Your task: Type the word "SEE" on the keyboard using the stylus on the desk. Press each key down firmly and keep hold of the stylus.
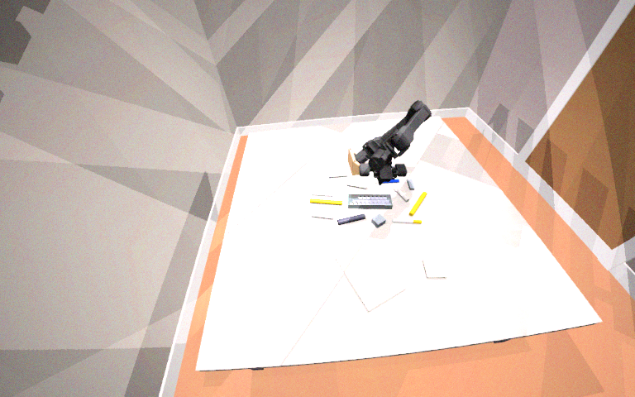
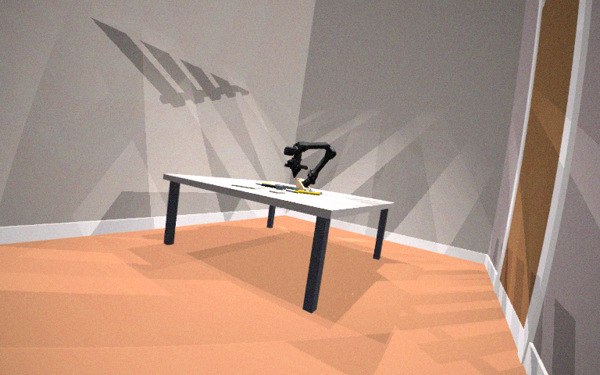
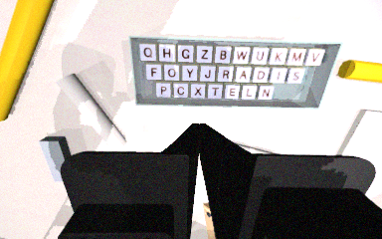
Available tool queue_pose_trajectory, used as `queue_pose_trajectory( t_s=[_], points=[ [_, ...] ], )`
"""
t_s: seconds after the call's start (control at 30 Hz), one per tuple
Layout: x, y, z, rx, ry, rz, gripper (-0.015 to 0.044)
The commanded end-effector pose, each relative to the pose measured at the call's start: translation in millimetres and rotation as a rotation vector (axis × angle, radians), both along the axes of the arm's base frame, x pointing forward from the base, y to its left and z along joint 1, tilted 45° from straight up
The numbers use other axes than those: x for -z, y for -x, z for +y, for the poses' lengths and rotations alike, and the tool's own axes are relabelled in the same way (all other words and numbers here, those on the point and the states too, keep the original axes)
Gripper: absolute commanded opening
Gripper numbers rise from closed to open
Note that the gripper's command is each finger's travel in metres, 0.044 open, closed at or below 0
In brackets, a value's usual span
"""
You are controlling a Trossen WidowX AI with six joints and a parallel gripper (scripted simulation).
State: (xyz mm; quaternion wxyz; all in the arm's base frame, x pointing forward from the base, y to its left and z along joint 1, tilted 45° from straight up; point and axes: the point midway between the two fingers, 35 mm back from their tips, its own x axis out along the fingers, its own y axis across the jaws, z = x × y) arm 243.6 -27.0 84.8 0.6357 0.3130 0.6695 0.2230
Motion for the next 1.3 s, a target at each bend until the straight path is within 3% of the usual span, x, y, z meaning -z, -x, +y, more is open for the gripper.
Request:
queue_pose_trajectory(
  t_s=[0.0, 0.17, 0.3, 0.43, 0.73, 0.83, 0.93, 1.27],
  points=[
    [-4.4, 2.3, -2.9, -0.01, -0.002, 0.008, 0.0],
    [-0.8, 0.1, -0.8, -0.001, 0.0, -0.001, 0.0],
    [-0.9, 0.5, -0.5, -0.005, 0.0, 0.0, 0.0105],
    [-0.9, 0.6, -0.5, -0.004, 0.0, 0.0, 0.0],
    [-0.9, 0.6, -0.5, -0.004, 0.0, 0.0, 0.0],
    [-1.5, 1.0, 0.5, 0.002, 0.004, 0.01, 0.0079],
    [-8.2, 8.2, 14.3, 0.092, 0.06, 0.14, 0.015],
    [-29.8, 49.3, 61.3, 0.592, 0.322, 0.566, 0.015]
  ],
)
